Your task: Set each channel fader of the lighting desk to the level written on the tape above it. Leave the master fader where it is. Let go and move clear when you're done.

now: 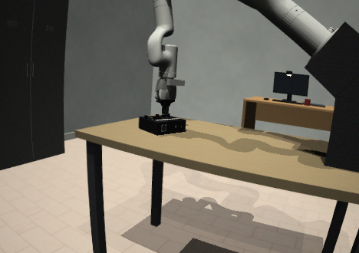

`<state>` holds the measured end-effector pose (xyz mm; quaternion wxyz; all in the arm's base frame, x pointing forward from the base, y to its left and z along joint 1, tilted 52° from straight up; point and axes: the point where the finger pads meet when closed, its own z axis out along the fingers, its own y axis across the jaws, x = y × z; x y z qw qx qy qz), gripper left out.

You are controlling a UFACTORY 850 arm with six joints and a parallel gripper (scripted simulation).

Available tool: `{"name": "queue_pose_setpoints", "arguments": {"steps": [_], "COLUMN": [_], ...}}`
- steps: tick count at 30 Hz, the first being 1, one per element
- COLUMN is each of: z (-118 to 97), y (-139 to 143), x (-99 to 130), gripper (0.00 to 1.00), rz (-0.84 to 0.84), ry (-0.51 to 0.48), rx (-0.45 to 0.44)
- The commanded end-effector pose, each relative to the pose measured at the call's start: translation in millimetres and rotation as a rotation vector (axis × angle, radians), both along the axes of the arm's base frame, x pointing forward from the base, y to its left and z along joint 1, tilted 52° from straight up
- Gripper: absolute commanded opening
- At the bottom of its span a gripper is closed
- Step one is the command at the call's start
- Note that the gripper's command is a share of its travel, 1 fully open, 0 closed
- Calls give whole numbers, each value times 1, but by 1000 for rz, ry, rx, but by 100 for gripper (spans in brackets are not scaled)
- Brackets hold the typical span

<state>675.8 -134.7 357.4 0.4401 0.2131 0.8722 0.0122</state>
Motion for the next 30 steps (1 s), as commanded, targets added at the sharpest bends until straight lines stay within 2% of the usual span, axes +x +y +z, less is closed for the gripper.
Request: {"name": "queue_pose_setpoints", "arguments": {"steps": [1,30], "z": [0,-9], "y": [0,5], "x": [0,-6], "gripper": [0,0], "rz": [0,0], "ry": [-1,-1], "rx": [0,0]}}
